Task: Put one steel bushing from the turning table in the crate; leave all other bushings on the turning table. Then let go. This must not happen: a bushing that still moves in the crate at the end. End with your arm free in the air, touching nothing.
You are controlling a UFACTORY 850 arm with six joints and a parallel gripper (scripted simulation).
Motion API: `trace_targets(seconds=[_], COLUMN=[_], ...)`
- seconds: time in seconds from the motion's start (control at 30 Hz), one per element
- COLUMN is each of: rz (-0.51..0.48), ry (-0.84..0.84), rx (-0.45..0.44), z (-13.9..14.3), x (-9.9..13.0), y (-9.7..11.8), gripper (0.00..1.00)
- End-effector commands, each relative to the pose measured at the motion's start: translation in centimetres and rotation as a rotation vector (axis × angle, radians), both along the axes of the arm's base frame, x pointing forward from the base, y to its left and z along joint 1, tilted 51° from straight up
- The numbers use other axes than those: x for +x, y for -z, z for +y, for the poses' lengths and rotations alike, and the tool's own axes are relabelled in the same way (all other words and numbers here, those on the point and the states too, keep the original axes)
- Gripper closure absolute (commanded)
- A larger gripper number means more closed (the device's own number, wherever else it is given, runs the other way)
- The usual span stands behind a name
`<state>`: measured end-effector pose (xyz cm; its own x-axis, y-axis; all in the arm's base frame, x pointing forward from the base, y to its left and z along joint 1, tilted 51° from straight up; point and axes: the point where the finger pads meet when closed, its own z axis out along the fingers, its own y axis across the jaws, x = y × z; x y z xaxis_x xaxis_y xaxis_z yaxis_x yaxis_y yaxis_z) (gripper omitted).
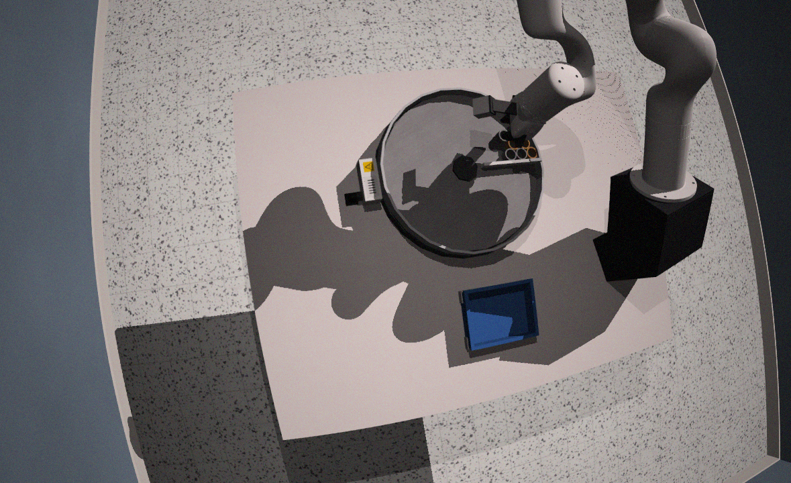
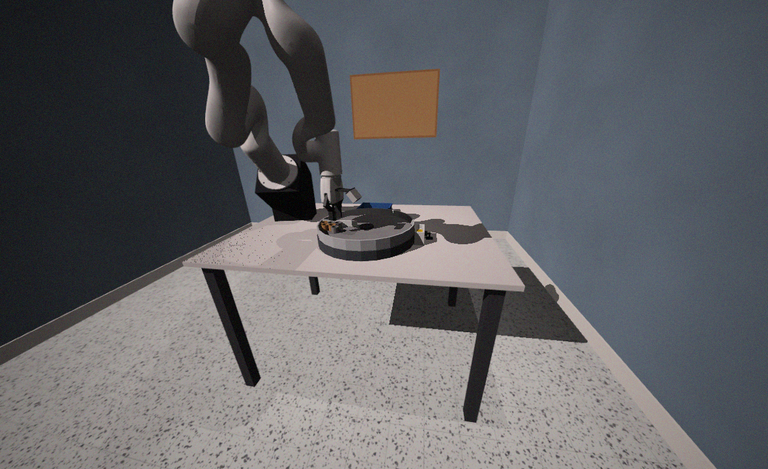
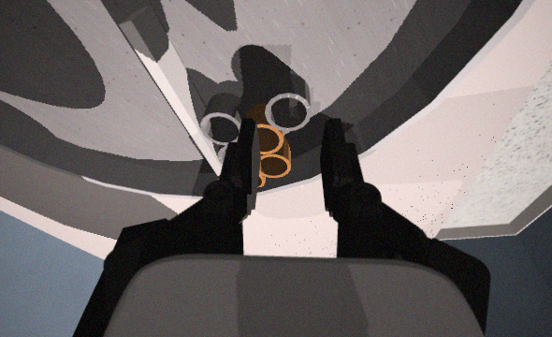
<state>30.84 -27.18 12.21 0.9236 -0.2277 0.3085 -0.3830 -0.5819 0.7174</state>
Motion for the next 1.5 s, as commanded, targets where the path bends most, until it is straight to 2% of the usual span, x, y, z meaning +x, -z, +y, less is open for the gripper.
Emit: trace_targets(seconds=[0.0,0.93,1.23,1.47], rz=[-0.003,-0.003,-0.003,-0.003], ry=[0.000,0.000,0.000,0.000], rx=[0.000,0.000,0.000,0.000], z=[-0.1,-0.1,-1.9,-2.0], x=[0.1,0.3,0.3,0.3], y=[0.0,0.1,1.6,1.7], gripper=[0.60,0.60,0.60,0.60])
